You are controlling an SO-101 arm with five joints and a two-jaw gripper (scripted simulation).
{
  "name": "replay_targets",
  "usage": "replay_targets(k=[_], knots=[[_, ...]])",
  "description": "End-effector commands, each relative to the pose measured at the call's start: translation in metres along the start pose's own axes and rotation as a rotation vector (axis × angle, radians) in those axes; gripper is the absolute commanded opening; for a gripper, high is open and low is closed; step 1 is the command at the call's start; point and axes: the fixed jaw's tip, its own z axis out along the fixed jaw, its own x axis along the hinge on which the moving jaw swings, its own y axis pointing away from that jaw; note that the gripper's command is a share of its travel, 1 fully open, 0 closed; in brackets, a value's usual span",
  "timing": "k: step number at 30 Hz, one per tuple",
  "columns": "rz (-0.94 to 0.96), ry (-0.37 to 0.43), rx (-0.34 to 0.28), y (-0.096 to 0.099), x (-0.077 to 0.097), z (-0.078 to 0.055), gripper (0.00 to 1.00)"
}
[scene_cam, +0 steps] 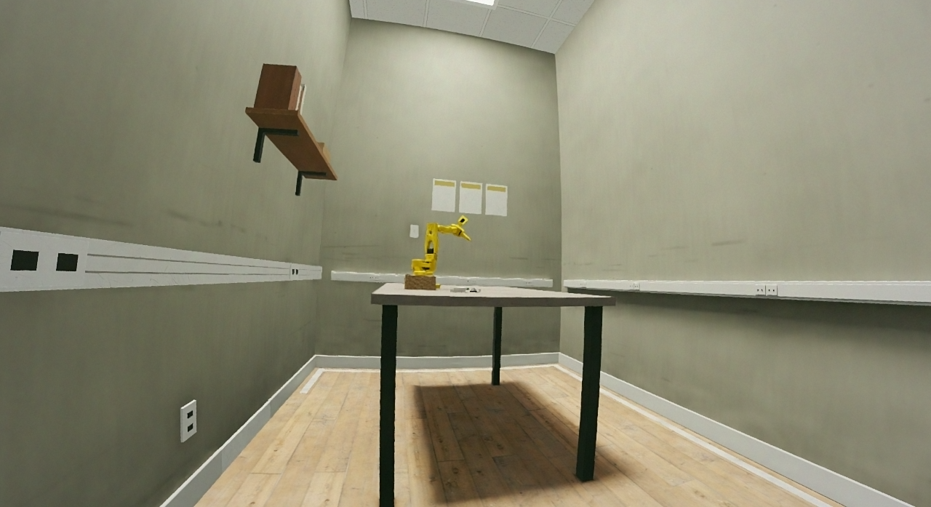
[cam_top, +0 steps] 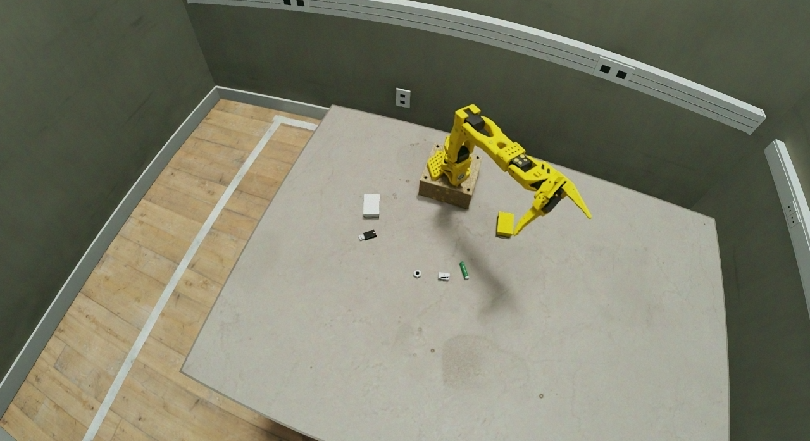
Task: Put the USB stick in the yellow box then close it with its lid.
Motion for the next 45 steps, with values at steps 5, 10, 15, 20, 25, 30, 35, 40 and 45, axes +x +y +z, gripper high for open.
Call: replay_targets(k=[5,10,15,20,25,30,35,40,45], knots=[[0.003,0.0,-0.001,0.001,-0.001,-0.001,1.0],[0.027,0.065,0.027,-0.003,0.014,0.0,0.97],[0.087,0.238,0.107,-0.013,0.054,-0.003,0.9],[0.132,0.388,0.187,-0.021,0.088,-0.012,0.83],[0.193,0.655,0.36,-0.037,0.151,-0.043,0.69],[0.215,0.898,0.557,-0.052,0.203,-0.093,0.55],[0.208,1.075,0.735,-0.062,0.227,-0.136,0.45],[0.174,1.242,0.946,-0.069,0.238,-0.171,0.37],[0.136,1.327,1.079,-0.074,0.241,-0.195,0.31]])
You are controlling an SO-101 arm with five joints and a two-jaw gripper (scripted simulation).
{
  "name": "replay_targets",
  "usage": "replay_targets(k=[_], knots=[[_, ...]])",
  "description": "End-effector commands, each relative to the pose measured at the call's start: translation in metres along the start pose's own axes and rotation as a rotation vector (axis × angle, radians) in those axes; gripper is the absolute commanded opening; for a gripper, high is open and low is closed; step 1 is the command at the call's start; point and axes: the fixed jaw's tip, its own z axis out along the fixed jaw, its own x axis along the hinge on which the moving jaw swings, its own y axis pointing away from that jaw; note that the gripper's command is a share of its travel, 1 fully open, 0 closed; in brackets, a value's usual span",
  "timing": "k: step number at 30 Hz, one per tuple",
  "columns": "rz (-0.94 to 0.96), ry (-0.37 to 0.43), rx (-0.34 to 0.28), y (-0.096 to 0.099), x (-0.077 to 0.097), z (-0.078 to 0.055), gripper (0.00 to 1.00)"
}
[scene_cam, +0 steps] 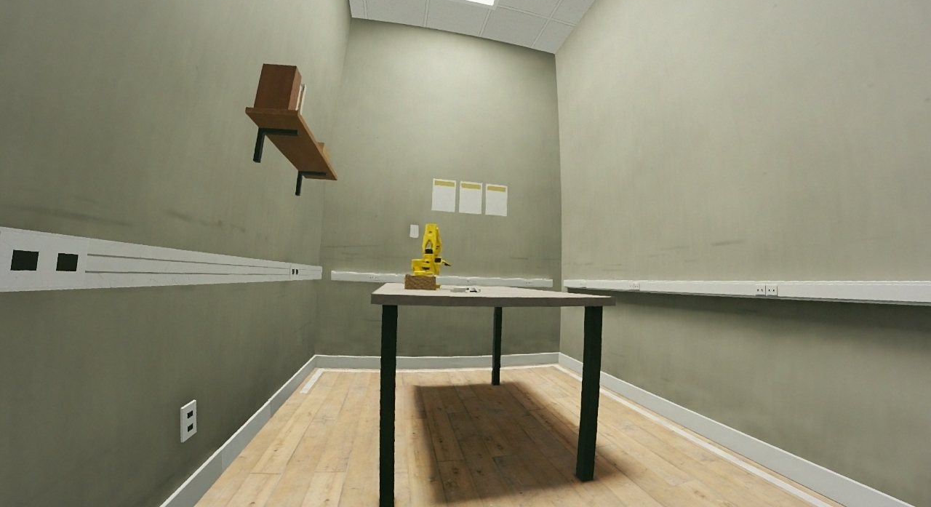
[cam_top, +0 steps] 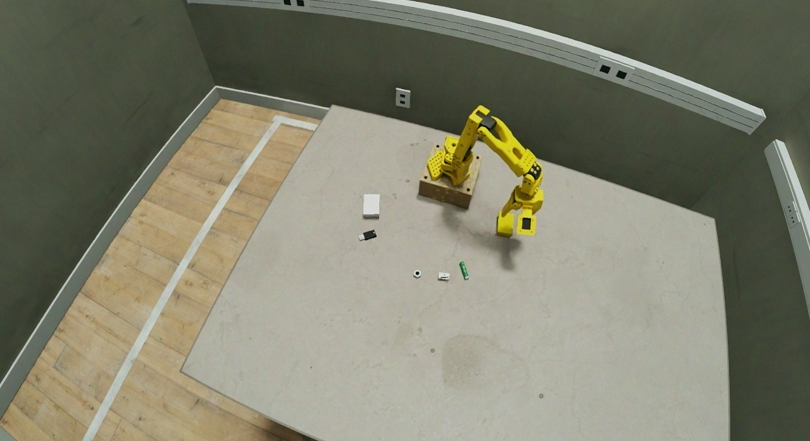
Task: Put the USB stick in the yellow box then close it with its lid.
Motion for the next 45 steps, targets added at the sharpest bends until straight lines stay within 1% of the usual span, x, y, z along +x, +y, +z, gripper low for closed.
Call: replay_targets(k=[1,5,45], knots=[[0.015,0.052,0.105,-0.0114,0.0123,0.0055,0.31],[0.017,0.06,0.123,-0.0142,0.0145,0.0061,0.3],[0.017,0.06,0.123,-0.0154,0.0168,0.0081,0.3]])
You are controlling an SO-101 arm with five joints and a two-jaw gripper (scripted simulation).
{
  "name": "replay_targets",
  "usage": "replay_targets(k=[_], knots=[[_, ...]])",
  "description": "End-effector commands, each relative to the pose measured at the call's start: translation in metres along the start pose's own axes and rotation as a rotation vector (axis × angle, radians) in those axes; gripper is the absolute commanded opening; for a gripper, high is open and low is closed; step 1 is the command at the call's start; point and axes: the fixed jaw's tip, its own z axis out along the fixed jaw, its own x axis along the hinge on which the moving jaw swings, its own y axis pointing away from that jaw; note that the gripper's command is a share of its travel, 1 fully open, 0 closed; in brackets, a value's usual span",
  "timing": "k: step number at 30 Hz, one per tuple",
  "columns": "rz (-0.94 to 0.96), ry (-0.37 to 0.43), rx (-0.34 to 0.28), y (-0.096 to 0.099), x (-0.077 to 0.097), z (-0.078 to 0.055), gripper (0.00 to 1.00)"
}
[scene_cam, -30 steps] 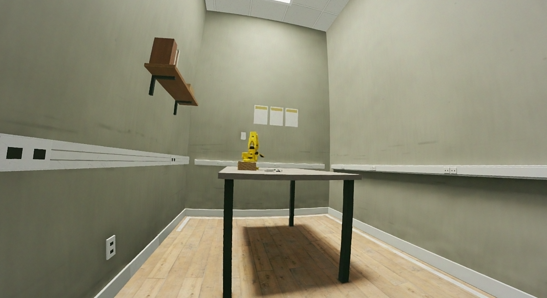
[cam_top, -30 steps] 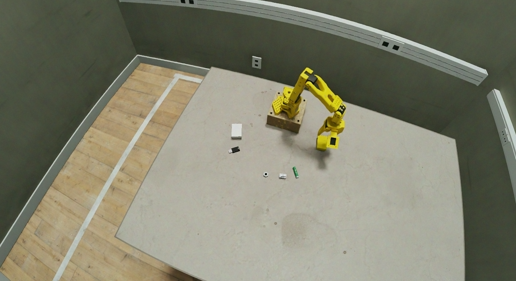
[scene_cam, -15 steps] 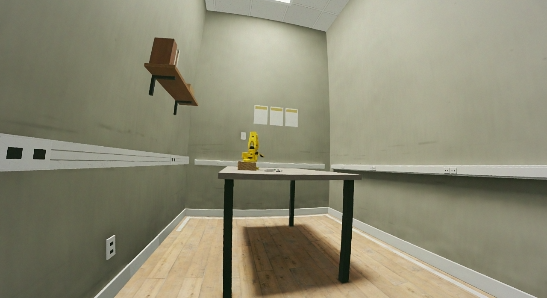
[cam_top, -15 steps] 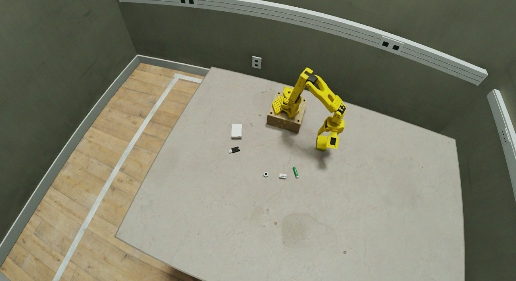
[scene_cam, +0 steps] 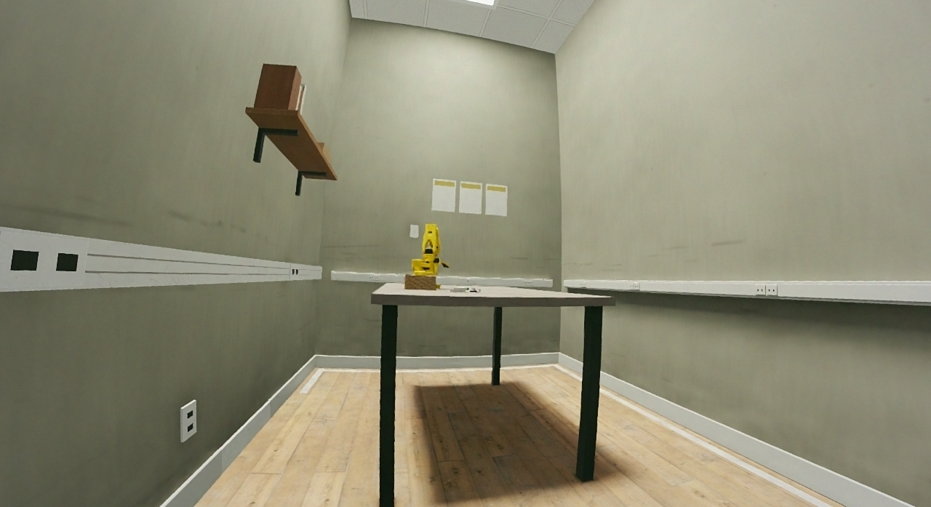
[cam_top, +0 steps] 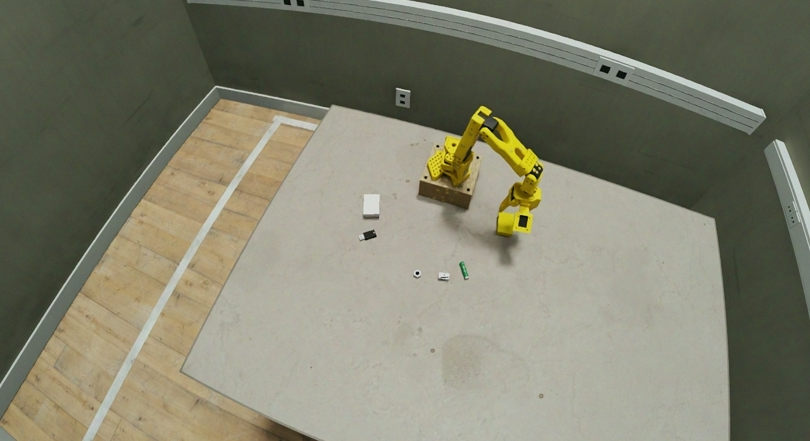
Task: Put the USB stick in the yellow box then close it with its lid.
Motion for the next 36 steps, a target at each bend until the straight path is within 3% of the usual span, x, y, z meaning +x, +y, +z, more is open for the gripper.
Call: replay_targets(k=[1,21,36], knots=[[0.003,0.009,0.018,-0.003,0.003,0.005,0.3],[0.003,0.009,0.018,-0.004,0.004,0.008,0.3],[0.003,0.009,0.018,-0.003,0.003,0.027,0.3]])
